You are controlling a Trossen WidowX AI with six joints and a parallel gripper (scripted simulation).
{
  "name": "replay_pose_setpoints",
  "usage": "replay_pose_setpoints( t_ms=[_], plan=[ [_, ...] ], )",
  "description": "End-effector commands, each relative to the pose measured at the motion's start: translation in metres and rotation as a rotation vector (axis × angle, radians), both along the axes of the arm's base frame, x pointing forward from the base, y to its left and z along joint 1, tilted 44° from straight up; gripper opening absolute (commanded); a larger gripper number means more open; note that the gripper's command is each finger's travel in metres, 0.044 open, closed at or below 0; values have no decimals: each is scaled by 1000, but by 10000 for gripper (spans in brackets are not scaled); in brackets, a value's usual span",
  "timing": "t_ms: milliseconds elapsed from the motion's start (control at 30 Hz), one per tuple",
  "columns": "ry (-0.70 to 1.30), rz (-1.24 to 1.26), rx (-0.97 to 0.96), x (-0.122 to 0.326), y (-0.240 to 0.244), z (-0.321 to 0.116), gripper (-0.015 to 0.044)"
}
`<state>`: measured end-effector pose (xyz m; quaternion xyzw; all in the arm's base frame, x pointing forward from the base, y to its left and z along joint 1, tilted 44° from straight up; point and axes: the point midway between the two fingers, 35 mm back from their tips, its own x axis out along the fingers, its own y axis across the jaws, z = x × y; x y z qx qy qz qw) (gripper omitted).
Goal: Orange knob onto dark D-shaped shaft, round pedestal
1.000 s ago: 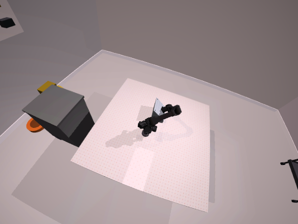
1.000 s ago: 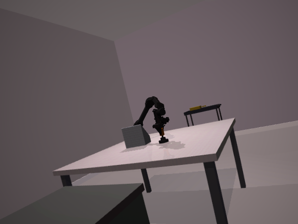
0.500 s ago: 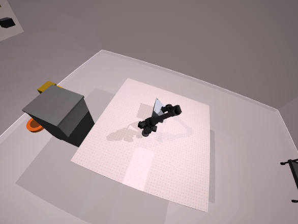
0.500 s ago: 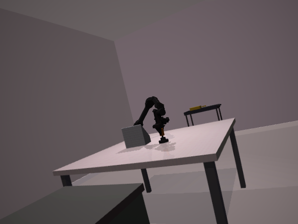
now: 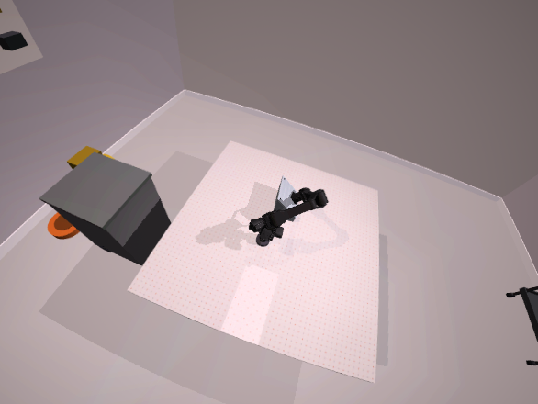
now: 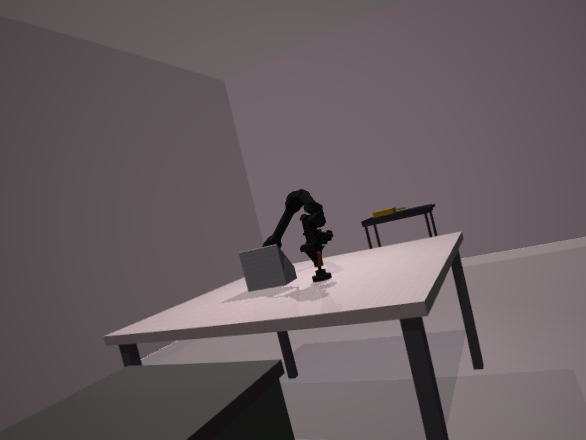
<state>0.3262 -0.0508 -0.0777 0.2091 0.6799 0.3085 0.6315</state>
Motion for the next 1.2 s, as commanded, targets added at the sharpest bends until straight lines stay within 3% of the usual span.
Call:
replay_pose_setpoints(
  t_ms=[0, 1167],
  plan=[
    [3, -10, 1, 1, 1, 0, 0],
    [-37, 33, 8, 0, -2, 1, 0]
  ],
)
